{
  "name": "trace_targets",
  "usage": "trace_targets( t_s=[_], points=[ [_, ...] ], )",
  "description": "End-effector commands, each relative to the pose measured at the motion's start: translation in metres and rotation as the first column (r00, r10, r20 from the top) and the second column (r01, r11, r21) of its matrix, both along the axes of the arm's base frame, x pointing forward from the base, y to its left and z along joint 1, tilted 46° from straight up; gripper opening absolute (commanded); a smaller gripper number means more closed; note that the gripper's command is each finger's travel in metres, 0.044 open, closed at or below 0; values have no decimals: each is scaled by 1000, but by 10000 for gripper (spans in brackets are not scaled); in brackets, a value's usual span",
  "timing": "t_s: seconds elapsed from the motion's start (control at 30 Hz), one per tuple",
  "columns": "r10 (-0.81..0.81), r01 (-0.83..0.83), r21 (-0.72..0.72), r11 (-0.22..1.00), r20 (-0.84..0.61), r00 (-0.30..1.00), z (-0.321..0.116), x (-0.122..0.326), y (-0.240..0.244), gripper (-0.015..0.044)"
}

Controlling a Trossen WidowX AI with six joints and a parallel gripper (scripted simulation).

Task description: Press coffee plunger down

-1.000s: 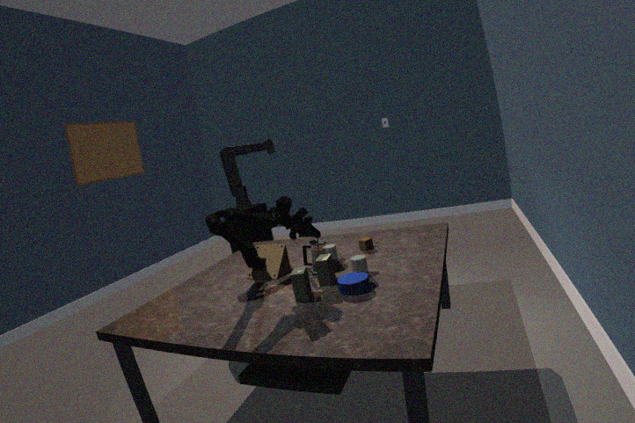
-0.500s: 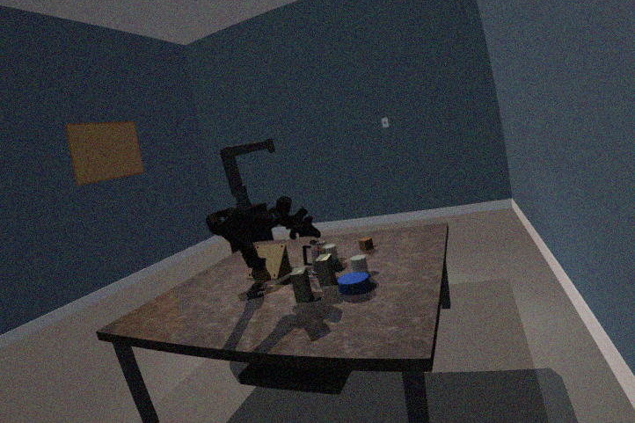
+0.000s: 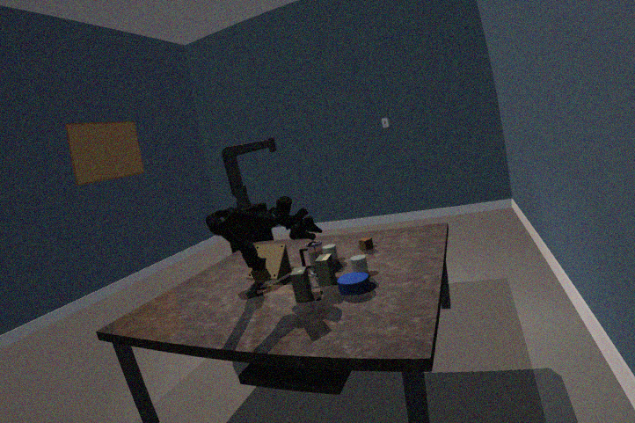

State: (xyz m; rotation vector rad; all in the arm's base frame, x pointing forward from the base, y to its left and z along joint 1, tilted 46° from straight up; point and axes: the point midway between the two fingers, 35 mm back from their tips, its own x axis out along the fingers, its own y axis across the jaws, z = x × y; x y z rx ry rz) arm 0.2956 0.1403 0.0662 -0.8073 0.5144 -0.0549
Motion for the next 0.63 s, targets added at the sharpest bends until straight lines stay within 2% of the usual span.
trace_targets(
  t_s=[0.0, 0.27, 0.6],
  points=[
    [-1, 1, 7, 1000, -2, 1000, 6, -1, 8, 440],
    [-8, 8, -3, 1000, -7, 1000, 61, -23, 48, 440],
    [-8, 8, -4, 1000, -6, 1000, 61, -24, 48, 440]
  ],
)
